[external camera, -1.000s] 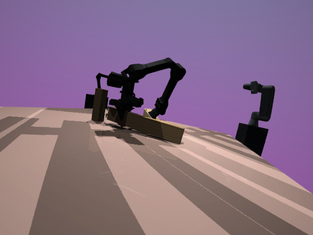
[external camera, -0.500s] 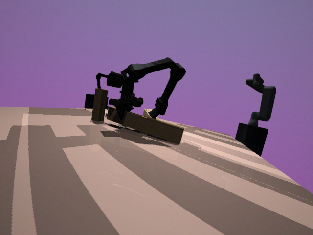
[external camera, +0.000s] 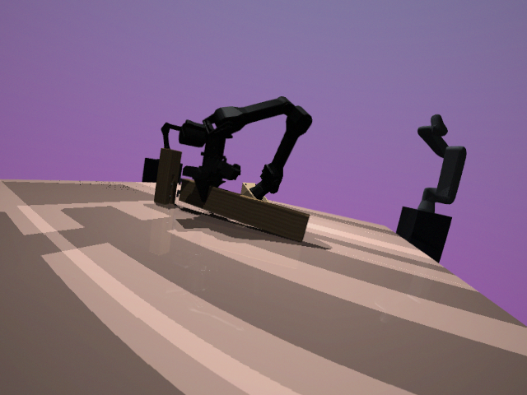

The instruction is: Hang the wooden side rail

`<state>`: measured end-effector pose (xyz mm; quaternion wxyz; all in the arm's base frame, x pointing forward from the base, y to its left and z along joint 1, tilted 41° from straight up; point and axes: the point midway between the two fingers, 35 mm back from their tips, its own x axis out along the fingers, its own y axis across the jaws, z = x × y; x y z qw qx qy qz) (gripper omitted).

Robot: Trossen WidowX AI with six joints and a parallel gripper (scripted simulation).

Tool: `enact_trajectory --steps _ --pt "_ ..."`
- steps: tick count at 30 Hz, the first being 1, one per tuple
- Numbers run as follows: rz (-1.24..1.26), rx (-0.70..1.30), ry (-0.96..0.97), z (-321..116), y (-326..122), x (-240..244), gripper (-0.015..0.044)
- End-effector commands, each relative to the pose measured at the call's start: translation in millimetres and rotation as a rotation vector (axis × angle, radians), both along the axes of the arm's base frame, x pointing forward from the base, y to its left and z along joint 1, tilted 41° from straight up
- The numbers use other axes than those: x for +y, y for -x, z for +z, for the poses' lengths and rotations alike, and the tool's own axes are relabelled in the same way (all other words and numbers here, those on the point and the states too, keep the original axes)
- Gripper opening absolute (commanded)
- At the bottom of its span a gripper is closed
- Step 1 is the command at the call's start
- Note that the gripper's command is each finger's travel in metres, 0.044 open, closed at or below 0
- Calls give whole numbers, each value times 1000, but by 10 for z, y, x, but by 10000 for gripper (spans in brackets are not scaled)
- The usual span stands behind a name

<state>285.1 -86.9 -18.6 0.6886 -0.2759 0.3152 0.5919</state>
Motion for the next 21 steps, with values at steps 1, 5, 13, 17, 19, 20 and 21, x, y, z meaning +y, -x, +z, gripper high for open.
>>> enact_trajectory --steps 1,5,13,17,19,20,21 --pt "-8 -8 8 13 -14 -60 0" --pt "-8 -8 8 6 -10 -60 0" --pt "-8 -8 8 -7 -4 -60 0" --pt "-8 -8 8 -13 -8 -61 0" --pt "-8 -8 8 -15 -10 -62 0" --pt "-8 -8 8 -15 -11 -63 0" --pt "-8 -8 8 -15 -11 -65 0"
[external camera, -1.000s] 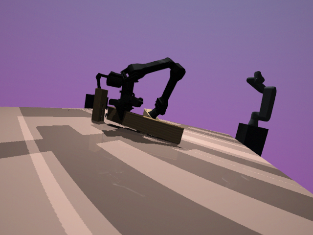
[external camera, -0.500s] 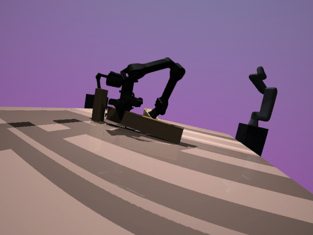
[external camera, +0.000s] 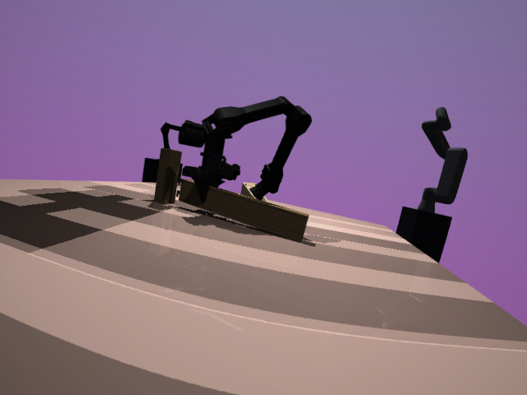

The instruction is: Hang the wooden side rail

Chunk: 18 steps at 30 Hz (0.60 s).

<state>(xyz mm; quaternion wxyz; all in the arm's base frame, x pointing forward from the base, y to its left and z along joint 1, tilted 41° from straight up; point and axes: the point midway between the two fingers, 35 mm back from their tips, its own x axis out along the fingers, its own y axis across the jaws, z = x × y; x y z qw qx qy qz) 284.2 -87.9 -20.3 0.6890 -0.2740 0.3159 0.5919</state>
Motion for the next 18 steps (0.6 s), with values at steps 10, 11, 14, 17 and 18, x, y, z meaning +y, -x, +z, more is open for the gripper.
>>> enact_trajectory --steps 10,11,14,17,18 --pt "-6 -11 11 3 -25 -66 0" --pt "-6 -11 11 3 -26 -67 0" --pt "-6 -11 11 4 -28 -70 0" --pt "-6 -11 11 4 -27 -74 0" --pt "-6 -11 11 4 -26 -76 0"
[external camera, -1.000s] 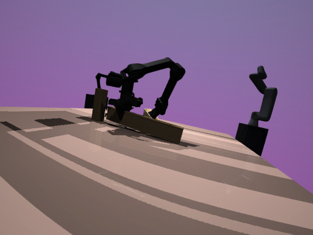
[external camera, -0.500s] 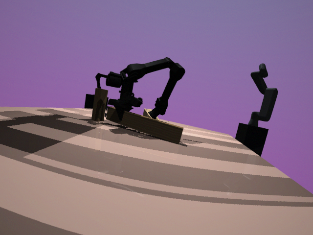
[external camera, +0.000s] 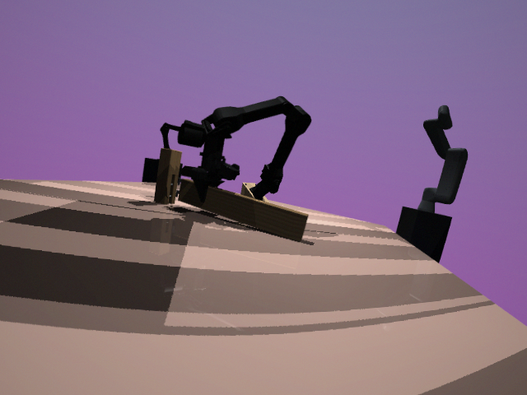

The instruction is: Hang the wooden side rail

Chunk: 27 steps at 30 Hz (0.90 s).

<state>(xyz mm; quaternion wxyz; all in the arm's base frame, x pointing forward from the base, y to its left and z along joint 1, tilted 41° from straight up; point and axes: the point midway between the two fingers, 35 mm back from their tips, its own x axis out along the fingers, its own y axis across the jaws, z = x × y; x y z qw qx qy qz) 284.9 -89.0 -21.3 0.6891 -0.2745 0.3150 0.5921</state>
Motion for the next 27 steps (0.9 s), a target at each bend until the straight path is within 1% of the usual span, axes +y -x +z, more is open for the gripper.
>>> enact_trajectory --steps 1,27 --pt "-7 -10 11 15 -18 -66 0" --pt "-7 -9 11 -19 10 -74 0"
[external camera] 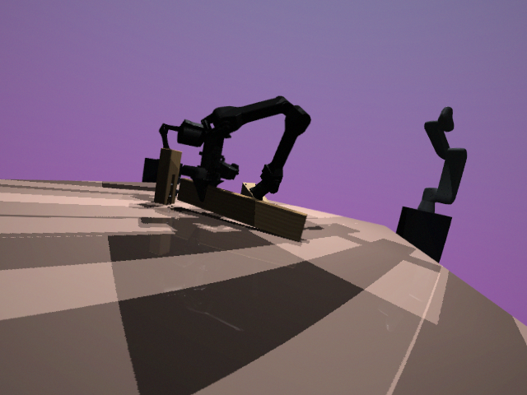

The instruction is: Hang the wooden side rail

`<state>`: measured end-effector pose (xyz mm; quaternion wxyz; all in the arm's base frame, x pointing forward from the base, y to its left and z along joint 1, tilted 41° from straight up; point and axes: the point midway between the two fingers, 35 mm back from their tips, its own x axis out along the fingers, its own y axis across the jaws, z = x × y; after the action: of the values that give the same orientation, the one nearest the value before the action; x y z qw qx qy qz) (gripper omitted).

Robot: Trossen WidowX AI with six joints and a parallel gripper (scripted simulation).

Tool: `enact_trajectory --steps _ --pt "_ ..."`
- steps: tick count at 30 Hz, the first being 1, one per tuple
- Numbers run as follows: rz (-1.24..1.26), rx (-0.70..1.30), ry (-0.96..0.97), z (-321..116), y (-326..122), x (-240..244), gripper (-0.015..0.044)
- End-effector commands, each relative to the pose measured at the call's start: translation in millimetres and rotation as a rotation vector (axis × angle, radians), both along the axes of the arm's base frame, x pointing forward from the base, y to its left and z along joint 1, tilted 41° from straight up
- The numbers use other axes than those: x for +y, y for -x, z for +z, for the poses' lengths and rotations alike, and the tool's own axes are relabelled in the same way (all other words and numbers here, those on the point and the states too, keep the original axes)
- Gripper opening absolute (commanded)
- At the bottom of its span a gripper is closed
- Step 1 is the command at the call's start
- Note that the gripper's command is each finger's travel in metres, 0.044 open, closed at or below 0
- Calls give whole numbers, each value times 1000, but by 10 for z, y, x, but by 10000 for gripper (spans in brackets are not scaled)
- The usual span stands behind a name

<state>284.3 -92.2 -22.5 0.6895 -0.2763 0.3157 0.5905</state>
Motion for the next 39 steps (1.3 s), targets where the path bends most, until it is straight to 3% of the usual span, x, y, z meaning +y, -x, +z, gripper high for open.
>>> enact_trajectory --steps 1,39 --pt "-5 -7 7 -8 5 -42 0" --pt "-5 -7 7 -26 6 -70 0"
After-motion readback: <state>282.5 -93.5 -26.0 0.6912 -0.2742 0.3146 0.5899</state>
